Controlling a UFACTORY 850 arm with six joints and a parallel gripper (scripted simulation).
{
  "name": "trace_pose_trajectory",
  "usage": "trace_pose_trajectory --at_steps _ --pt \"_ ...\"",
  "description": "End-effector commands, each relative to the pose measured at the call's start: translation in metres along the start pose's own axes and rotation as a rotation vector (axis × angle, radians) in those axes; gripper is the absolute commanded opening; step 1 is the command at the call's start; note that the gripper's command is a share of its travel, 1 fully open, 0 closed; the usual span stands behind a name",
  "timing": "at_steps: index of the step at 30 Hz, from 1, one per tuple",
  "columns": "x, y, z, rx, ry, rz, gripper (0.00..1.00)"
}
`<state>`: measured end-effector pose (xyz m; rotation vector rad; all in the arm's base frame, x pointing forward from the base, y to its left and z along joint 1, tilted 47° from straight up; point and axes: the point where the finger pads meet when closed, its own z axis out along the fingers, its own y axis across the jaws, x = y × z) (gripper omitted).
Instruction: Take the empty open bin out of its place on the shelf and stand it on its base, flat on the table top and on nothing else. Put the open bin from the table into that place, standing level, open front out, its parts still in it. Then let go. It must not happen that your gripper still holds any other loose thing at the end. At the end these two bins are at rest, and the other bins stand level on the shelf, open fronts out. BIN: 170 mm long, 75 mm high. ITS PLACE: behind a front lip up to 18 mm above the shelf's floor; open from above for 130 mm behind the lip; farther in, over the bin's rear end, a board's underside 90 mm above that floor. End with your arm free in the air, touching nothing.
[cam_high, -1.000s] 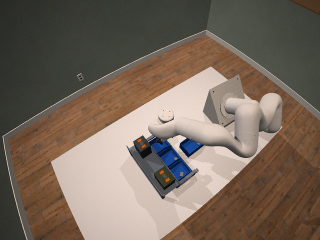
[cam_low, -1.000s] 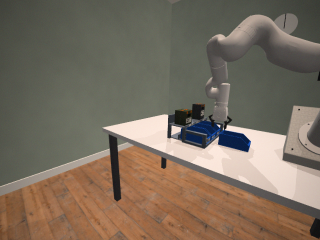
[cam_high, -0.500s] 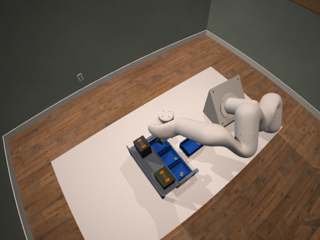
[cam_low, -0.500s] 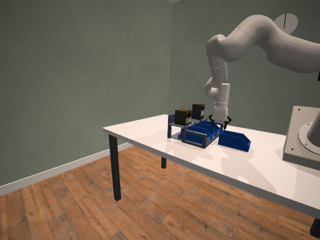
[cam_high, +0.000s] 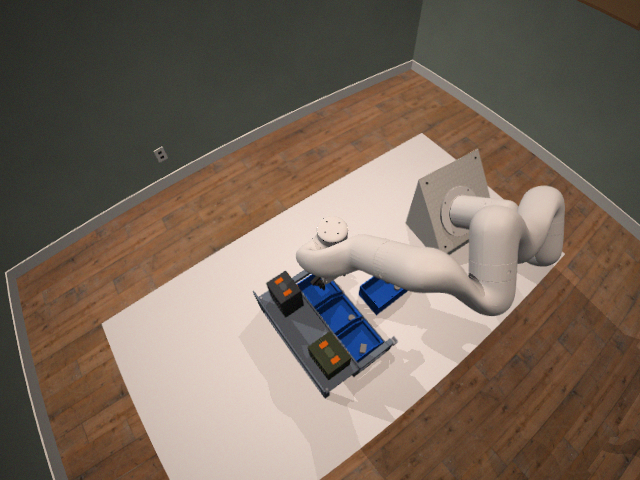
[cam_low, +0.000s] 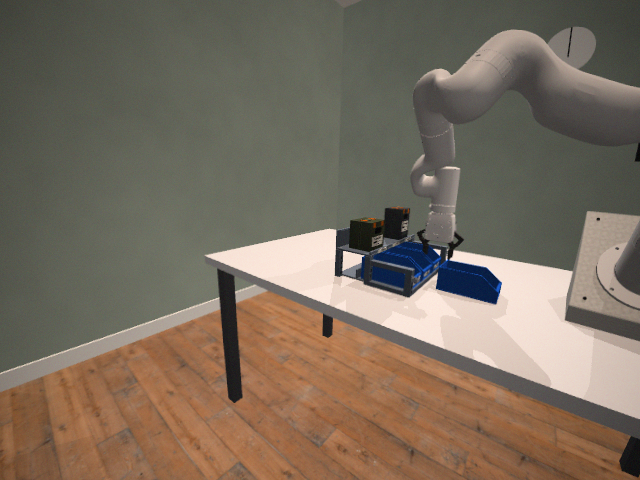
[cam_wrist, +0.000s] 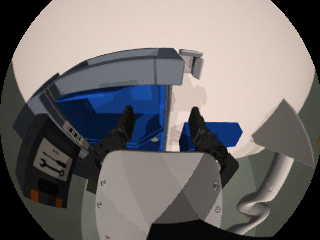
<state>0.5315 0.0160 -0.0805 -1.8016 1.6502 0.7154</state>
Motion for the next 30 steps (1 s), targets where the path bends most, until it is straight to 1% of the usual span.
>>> trace_pose_trajectory --at_steps 1,30 --pt "0.0 -0.001 0.0 0.002 0.001 -0.001 0.95" --pt "0.0 -0.001 0.015 0.002 0.001 -0.001 0.95"
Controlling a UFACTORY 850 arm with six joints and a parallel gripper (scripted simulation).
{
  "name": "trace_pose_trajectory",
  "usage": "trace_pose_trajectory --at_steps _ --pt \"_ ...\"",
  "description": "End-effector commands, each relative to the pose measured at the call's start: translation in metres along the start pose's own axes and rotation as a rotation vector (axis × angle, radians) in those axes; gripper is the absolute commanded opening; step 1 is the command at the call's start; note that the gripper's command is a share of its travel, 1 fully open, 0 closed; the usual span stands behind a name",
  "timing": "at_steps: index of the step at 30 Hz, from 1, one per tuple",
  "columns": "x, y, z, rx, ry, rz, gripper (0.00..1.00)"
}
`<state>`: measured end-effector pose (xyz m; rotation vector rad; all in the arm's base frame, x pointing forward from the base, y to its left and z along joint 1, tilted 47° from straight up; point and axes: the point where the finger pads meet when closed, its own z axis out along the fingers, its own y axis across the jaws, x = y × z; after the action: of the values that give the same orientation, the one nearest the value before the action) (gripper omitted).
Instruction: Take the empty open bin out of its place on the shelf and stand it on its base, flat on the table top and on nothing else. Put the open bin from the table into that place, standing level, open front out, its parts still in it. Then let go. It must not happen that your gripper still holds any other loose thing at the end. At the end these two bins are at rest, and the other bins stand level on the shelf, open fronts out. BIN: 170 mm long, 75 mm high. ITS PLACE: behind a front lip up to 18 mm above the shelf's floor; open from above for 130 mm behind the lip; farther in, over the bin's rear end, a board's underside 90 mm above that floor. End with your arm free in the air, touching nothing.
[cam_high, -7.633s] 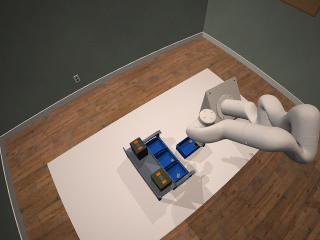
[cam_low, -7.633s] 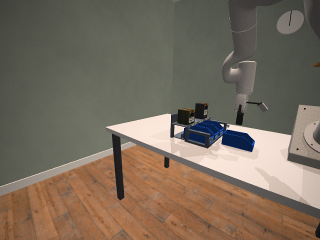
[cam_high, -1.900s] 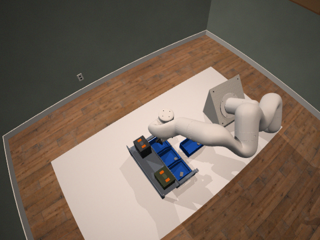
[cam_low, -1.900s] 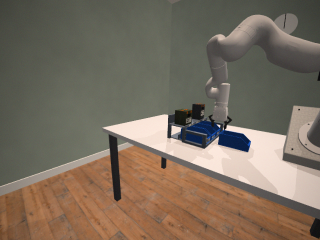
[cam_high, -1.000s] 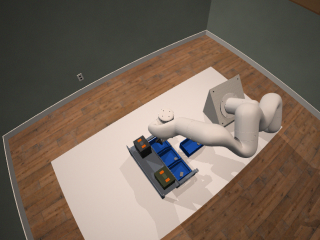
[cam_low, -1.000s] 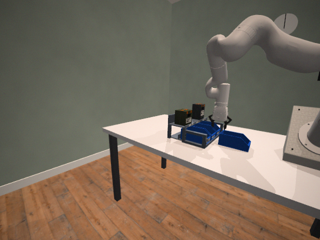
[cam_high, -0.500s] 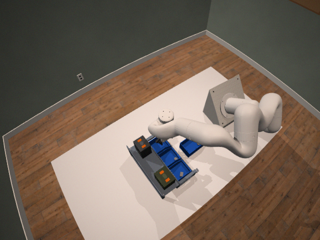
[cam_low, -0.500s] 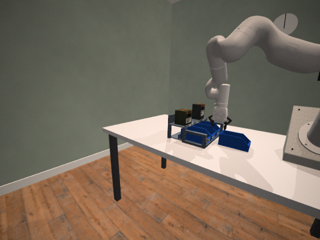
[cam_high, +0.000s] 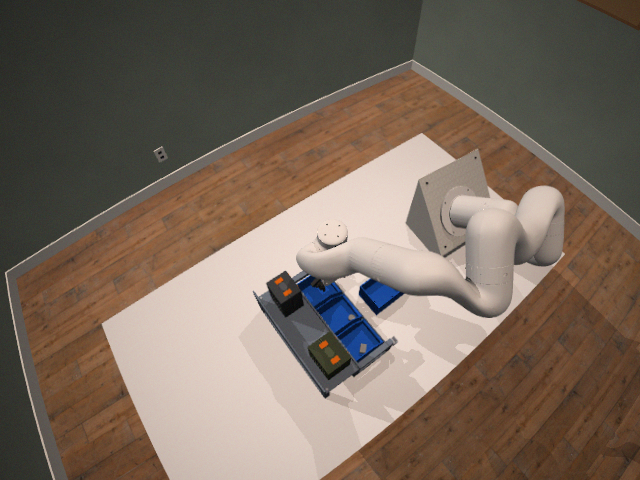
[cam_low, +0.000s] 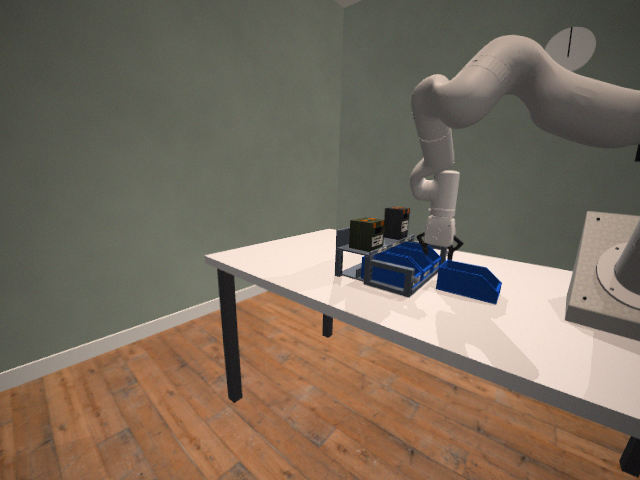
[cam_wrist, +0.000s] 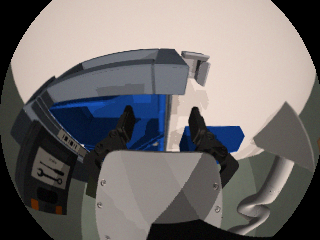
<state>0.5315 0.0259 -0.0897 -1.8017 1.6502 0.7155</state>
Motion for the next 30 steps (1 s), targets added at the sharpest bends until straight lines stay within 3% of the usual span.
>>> trace_pose_trajectory --at_steps 1,29,30 --pt "0.0002 -0.0008 0.0024 0.002 0.001 -0.001 0.95" --pt "0.0002 -0.0008 0.0055 0.002 0.001 -0.001 0.95" --pt "0.0002 -0.0008 0.0055 0.002 0.001 -0.001 0.0"
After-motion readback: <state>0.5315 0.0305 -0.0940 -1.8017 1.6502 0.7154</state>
